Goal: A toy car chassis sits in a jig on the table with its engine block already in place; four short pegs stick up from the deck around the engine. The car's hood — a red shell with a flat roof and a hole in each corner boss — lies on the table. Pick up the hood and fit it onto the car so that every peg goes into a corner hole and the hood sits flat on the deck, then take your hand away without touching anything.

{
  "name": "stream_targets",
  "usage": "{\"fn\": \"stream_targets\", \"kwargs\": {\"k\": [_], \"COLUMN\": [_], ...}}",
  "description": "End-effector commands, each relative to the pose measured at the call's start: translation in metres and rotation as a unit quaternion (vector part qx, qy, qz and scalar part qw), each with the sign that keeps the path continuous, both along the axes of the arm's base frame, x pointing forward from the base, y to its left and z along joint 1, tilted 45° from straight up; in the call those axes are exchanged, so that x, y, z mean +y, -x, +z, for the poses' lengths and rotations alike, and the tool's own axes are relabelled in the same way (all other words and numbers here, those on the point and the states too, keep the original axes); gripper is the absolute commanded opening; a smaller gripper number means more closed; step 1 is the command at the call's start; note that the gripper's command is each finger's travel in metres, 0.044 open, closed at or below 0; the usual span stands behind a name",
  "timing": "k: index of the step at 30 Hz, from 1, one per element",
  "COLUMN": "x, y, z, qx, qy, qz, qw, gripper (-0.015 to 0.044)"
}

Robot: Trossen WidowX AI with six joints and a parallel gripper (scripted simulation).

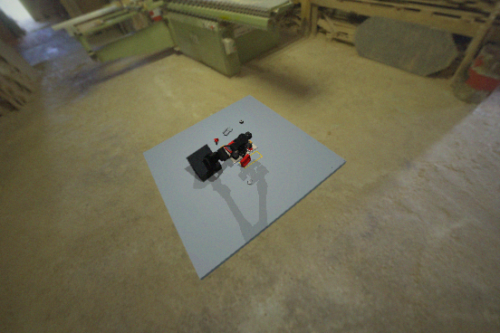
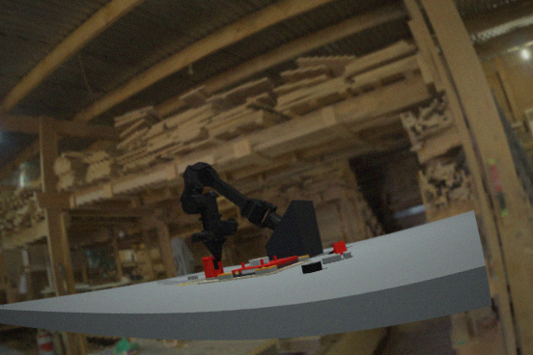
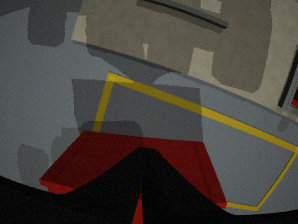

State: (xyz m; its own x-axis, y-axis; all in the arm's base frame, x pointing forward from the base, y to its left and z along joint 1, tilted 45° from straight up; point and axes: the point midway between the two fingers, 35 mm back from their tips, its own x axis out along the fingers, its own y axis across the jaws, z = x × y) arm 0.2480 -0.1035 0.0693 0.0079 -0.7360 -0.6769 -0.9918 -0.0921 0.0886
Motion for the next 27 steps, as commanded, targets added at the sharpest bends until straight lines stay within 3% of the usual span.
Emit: {"fn": "stream_targets", "kwargs": {"k": [1, 27], "x": [-0.0001, -0.0013], "y": [-0.0006, -0.0010], "z": [0.0002, 0.0014], "qx": [-0.011, -0.063], "qy": [-0.002, -0.004], "qz": [-0.009, -0.056], "qw": [1.000, 0.996], "gripper": [0.0000, 0.0000]}}
